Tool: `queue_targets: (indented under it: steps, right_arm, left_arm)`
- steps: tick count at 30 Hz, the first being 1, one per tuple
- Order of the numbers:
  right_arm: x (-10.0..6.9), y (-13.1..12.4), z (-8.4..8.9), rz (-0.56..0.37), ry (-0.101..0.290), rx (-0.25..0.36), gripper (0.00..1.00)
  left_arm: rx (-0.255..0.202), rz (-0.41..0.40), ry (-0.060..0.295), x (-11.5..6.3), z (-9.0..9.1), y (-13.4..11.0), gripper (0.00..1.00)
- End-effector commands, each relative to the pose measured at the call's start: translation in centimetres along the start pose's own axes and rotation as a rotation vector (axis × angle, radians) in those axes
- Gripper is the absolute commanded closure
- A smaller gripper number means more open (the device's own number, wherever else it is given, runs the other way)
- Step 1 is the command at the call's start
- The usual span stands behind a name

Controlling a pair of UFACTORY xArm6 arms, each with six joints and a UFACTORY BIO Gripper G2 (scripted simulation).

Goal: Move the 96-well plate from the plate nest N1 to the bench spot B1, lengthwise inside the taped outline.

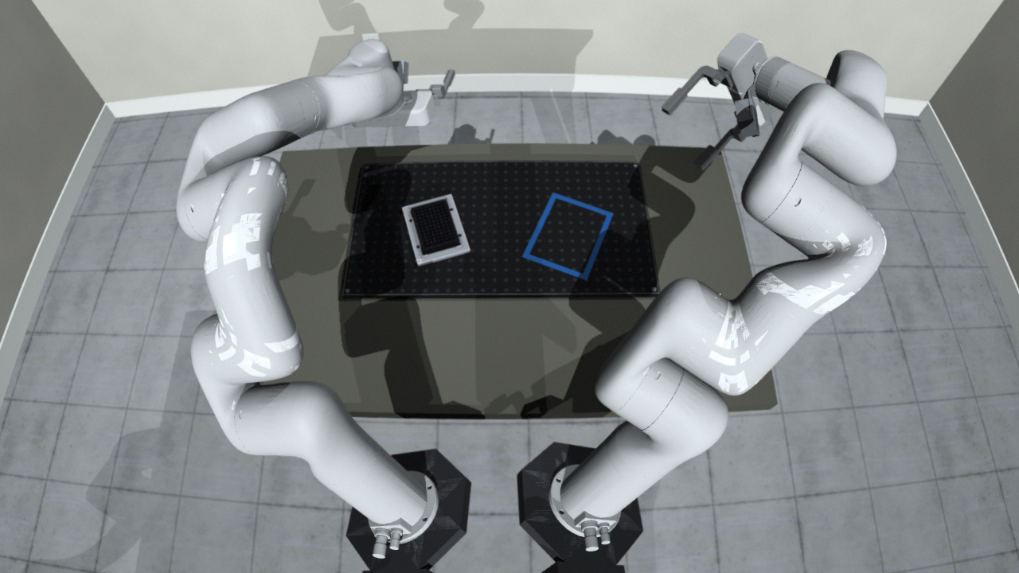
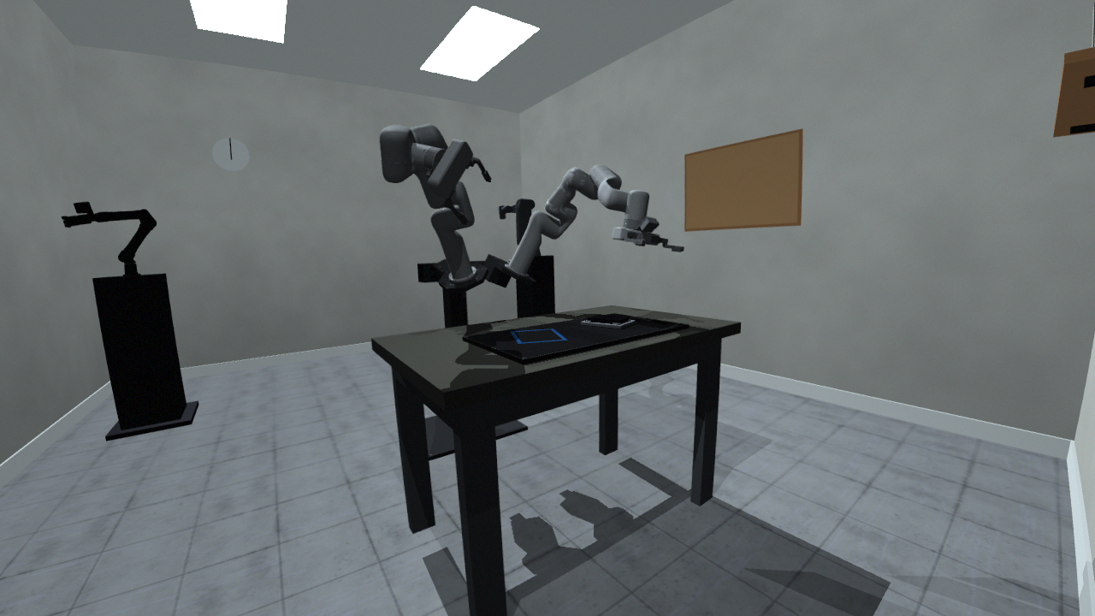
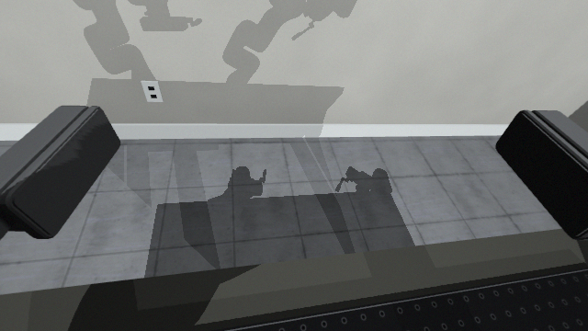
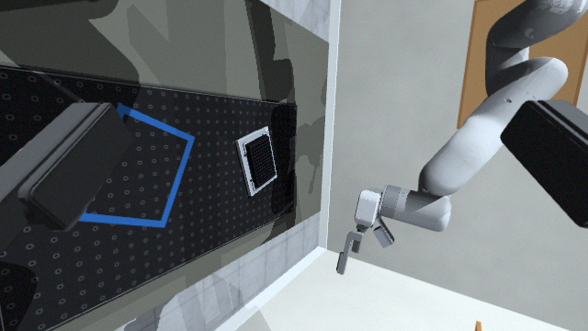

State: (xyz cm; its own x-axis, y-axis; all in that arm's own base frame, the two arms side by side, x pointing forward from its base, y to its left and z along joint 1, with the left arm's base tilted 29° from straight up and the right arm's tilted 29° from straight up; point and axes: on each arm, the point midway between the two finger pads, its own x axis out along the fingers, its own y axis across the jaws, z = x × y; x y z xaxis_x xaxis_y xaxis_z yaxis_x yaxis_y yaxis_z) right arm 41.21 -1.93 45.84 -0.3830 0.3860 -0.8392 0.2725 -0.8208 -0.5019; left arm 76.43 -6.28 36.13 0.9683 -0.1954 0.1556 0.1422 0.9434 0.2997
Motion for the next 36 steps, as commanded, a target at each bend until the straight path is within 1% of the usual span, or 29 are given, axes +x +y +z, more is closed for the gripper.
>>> queue_targets:
  steps: [1,2,4,11,18,19,21,28,36]
  right_arm:
    - [0.7,-1.3,2.7,0.056,-0.023,0.059,0.0]
    - [1.0,-1.5,3.4,0.071,-0.03,0.074,0.0]
    - [1.0,-1.5,3.4,0.071,-0.03,0.074,0.0]
    - [3.0,-3.0,8.6,0.174,-0.065,0.194,0.0]
    - [5.4,-3.9,13.9,0.277,-0.083,0.324,0.0]
    - [5.8,-3.9,14.7,0.292,-0.084,0.344,0.0]
    - [5.8,-3.9,14.7,0.292,-0.084,0.344,0.0]
    - [8.4,-4.1,19.8,0.389,-0.083,0.479,0.0]
    - [11.3,-3.6,24.9,0.49,-0.064,0.627,0.0]
  left_arm:
    - [0.0,0.0,-0.005,0.1,0.3,0.0,0.0]
    - [0.0,0.0,-0.005,0.1,0.3,0.0,0.0]
    - [0.0,0.0,-0.005,0.1,0.3,0.0,0.0]
    - [0.0,0.0,-0.005,0.1,0.3,0.0,0.0]
    - [0.0,0.0,-0.005,0.1,0.3,0.0,0.0]
    - [0.0,0.0,-0.005,0.1,0.3,0.0,0.0]
    - [0.0,0.0,-0.005,0.1,0.3,0.0,0.0]
    - [0.0,0.0,-0.005,0.1,0.3,0.0,0.0]
    - [0.0,0.0,-0.005,0.1,0.3,0.0,0.0]
